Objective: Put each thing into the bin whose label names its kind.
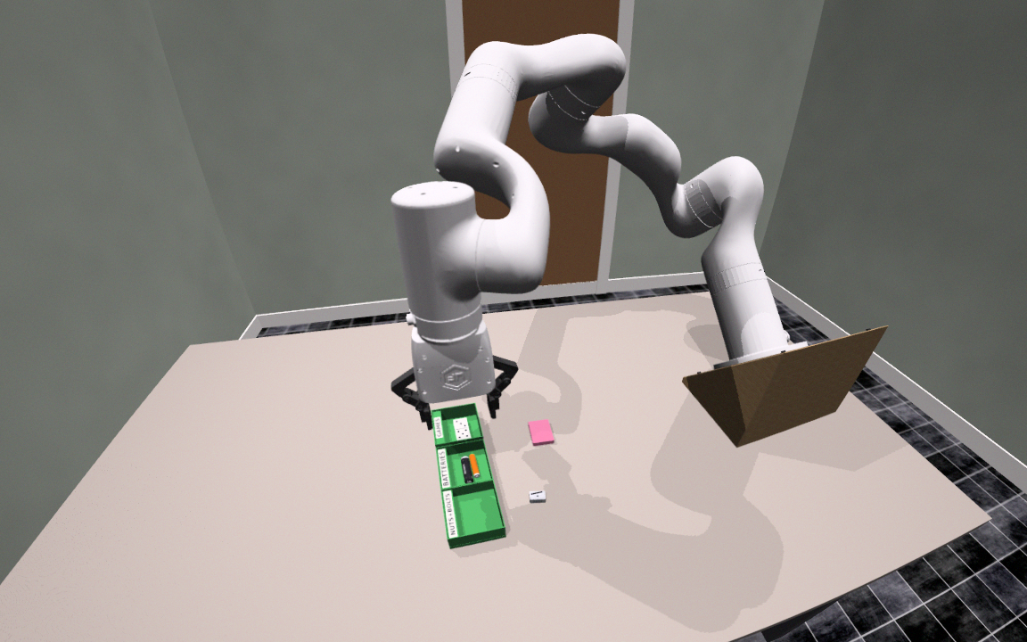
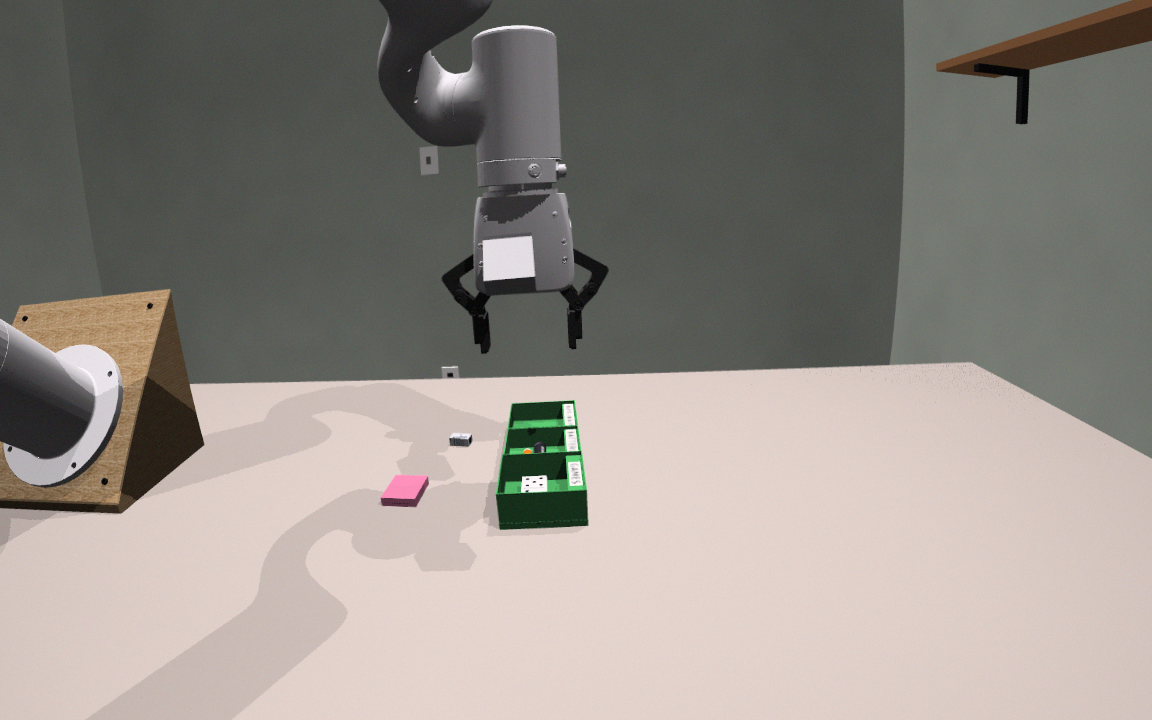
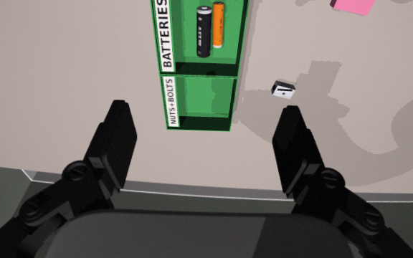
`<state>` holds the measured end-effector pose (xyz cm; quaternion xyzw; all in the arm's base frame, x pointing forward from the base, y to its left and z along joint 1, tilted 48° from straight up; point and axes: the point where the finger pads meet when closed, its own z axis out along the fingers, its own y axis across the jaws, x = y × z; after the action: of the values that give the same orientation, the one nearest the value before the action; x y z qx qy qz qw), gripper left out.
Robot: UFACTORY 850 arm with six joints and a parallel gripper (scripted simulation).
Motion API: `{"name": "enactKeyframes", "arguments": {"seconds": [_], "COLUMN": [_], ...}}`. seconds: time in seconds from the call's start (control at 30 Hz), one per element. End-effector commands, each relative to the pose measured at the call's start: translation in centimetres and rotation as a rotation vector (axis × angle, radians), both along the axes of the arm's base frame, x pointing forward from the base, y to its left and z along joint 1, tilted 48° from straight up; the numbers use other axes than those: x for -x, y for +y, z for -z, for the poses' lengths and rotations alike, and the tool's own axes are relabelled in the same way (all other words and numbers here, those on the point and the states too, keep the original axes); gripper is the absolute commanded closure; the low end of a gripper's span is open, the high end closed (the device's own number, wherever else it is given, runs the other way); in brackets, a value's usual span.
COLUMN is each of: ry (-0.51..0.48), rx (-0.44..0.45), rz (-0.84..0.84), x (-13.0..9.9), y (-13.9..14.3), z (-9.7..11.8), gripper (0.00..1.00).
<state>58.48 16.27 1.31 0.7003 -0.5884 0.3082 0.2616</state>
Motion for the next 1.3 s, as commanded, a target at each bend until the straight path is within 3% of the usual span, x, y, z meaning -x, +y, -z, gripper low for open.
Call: {"name": "enactKeyframes", "arguments": {"seconds": [0.0, 0.53, 1.27], "ry": [-0.001, -0.001, -0.001], "rx": [-0.001, -0.001, -0.001], "rz": [-0.001, -0.001, -0.001], "x": [0.1, 0.8, 0.8], "y": [1.2, 5.1, 5.1], "z": [-1.1, -4.7, -4.7], "gripper": [0.0, 0.0, 0.0]}}
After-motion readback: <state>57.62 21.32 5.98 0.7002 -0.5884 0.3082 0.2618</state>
